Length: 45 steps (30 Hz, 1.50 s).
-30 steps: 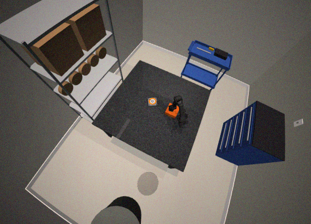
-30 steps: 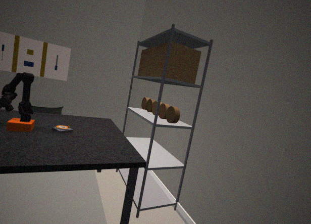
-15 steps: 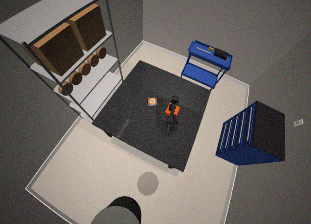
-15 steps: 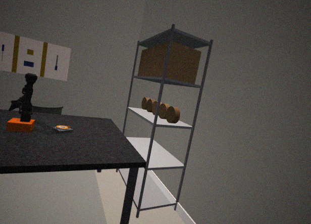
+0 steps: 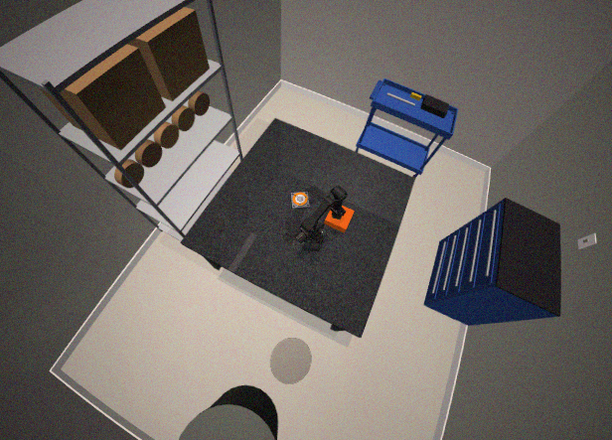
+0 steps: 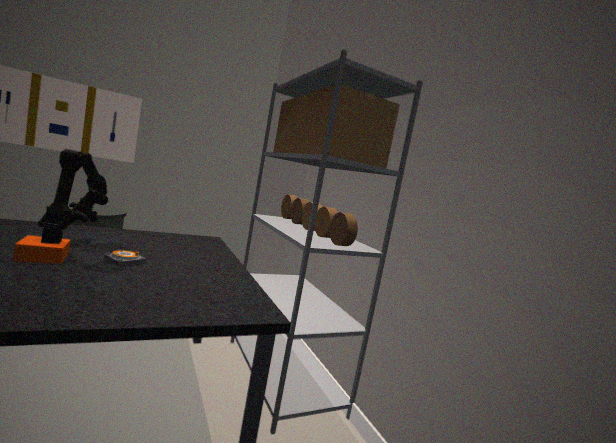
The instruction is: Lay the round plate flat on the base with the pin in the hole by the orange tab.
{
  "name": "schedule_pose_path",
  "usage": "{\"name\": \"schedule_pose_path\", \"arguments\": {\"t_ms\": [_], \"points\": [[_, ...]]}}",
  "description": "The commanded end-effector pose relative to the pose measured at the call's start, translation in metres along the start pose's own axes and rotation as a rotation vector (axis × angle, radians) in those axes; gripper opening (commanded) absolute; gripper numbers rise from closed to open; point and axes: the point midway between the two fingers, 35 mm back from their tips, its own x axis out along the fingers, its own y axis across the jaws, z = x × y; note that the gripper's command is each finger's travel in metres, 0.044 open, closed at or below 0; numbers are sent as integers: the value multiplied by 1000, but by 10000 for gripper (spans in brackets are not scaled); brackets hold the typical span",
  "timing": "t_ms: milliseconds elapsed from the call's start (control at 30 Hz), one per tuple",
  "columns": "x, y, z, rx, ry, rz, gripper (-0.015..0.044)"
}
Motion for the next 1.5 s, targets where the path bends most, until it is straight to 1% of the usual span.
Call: {"name": "schedule_pose_path", "arguments": {"t_ms": [0, 167, 233, 300, 500, 567, 767, 833, 900, 967, 1100, 1367, 1467], "points": [[-21, -11, 36, 33, -80, 51, 0], [-56, -39, 88, 109, -218, 137, 0], [-69, -56, 107, 118, -266, 140, 0], [-74, -63, 114, 122, -285, 139, 0], [-117, -146, 164, 171, -435, 99, 0], [-121, -157, 168, 183, -452, 97, 0], [-150, -252, 185, 261, -556, 23, 0], [-153, -264, 185, 265, -560, 8, 0], [-159, -296, 183, 276, -565, -30, 0], [-161, -309, 181, 280, -566, -46, 0], [-161, -311, 182, 280, -566, -46, 0], [-124, -316, 204, 280, -566, -46, 0], [-121, -317, 206, 280, -566, -46, 0]]}}
